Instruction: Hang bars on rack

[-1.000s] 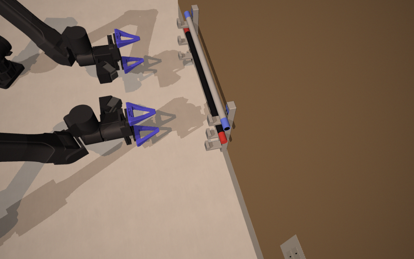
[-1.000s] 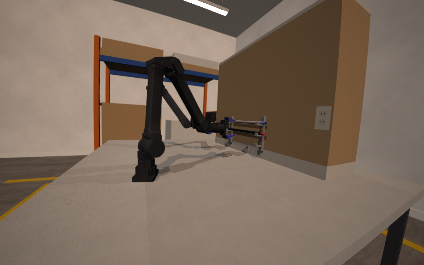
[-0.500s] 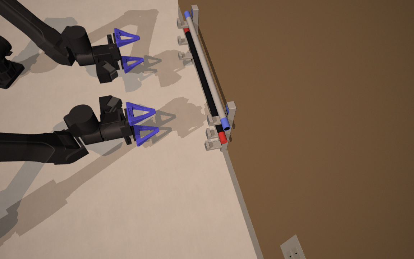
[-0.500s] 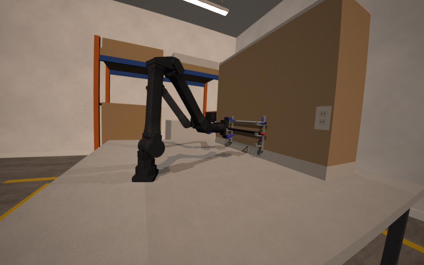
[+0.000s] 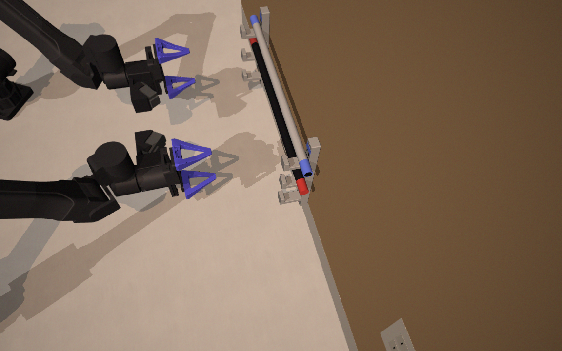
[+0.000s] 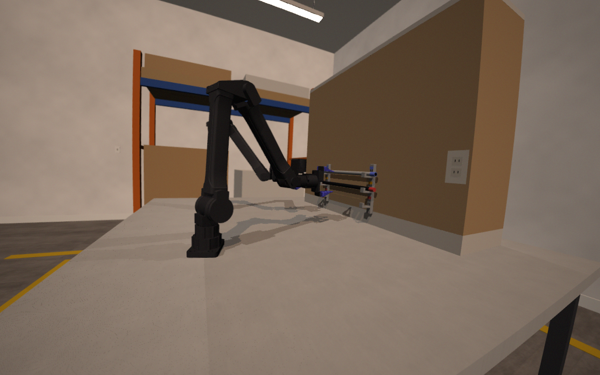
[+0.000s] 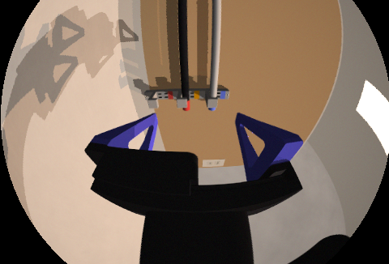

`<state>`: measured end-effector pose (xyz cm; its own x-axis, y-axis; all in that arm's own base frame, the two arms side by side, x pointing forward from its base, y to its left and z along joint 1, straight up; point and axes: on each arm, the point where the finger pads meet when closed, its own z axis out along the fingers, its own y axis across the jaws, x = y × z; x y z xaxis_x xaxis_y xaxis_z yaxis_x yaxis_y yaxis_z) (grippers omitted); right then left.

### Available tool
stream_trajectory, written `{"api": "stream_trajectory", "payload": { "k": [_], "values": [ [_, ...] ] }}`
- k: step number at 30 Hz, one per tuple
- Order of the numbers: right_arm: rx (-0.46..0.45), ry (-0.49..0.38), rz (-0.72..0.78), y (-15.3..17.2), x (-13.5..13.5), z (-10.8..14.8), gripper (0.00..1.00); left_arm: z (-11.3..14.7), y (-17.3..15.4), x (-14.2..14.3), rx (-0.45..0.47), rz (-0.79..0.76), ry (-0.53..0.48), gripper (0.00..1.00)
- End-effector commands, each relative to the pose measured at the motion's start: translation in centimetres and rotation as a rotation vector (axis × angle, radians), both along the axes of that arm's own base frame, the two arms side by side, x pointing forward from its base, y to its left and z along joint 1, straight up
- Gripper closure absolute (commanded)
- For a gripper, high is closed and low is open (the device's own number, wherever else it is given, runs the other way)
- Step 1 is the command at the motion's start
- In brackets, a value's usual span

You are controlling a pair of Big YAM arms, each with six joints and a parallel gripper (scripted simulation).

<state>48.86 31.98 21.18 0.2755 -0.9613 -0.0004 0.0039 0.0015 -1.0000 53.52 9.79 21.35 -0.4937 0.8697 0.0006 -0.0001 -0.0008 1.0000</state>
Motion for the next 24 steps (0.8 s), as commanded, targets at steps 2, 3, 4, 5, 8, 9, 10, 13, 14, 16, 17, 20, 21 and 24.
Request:
{"api": "stream_trajectory", "payload": {
  "k": [2, 3, 4, 5, 8, 9, 10, 13, 14, 16, 17, 20, 21, 24],
  "values": [
    [0.035, -0.048, 0.012, 1.8, 0.8, 3.5, 0.00, 4.1, 0.7, 1.0, 0.009, 0.013, -0.088, 0.00],
    [0.034, -0.047, 0.012, 1.8, 0.7, 3.5, 0.00, 4.1, 0.7, 1.0, 0.009, 0.013, -0.088, 0.00],
    [0.034, -0.047, 0.012, 1.8, 0.7, 3.5, 0.00, 4.1, 0.7, 1.0, 0.009, 0.013, -0.088, 0.00],
    [0.034, -0.047, 0.012, 1.8, 0.7, 3.5, 0.00, 4.1, 0.7, 1.0, 0.009, 0.013, -0.088, 0.00],
    [0.034, -0.047, 0.012, 1.9, 1.4, 3.0, 0.00, 3.5, 1.0, 1.6, 0.009, 0.013, -0.088, 0.00],
    [0.034, -0.047, 0.012, 2.0, 1.6, 2.8, 0.00, 3.3, 1.1, 1.8, 0.009, 0.013, -0.088, 0.00],
    [0.034, -0.047, 0.012, 2.0, 1.8, 2.6, 0.00, 3.1, 1.2, 2.0, 0.009, 0.013, -0.088, 0.00],
    [0.034, -0.047, 0.012, 2.2, 2.4, 2.0, 0.00, 2.5, 1.6, 2.5, 0.009, 0.013, -0.087, 0.00],
    [0.035, -0.047, 0.012, 2.3, 2.6, 1.9, 0.00, 2.3, 1.7, 2.7, 0.009, 0.013, -0.087, 0.00],
    [0.035, -0.047, 0.012, 2.4, 3.1, 1.5, 0.00, 1.9, 1.9, 3.1, 0.009, 0.013, -0.087, 0.00],
    [0.035, -0.047, 0.011, 2.4, 3.3, 1.3, 0.00, 1.7, 2.0, 3.3, 0.009, 0.013, -0.087, 0.00],
    [0.035, -0.046, 0.011, 2.6, 3.9, 0.7, 0.00, 1.1, 2.3, 3.9, 0.009, 0.013, -0.087, 0.00],
    [0.035, -0.046, 0.011, 2.6, 3.9, 0.7, 0.00, 1.1, 2.3, 3.9, 0.009, 0.013, -0.087, 0.00],
    [0.037, -0.049, 0.009, 2.6, 4.4, 0.3, 0.00, 0.7, 2.5, 4.3, 0.009, 0.013, -0.086, 0.00]
  ]
}}
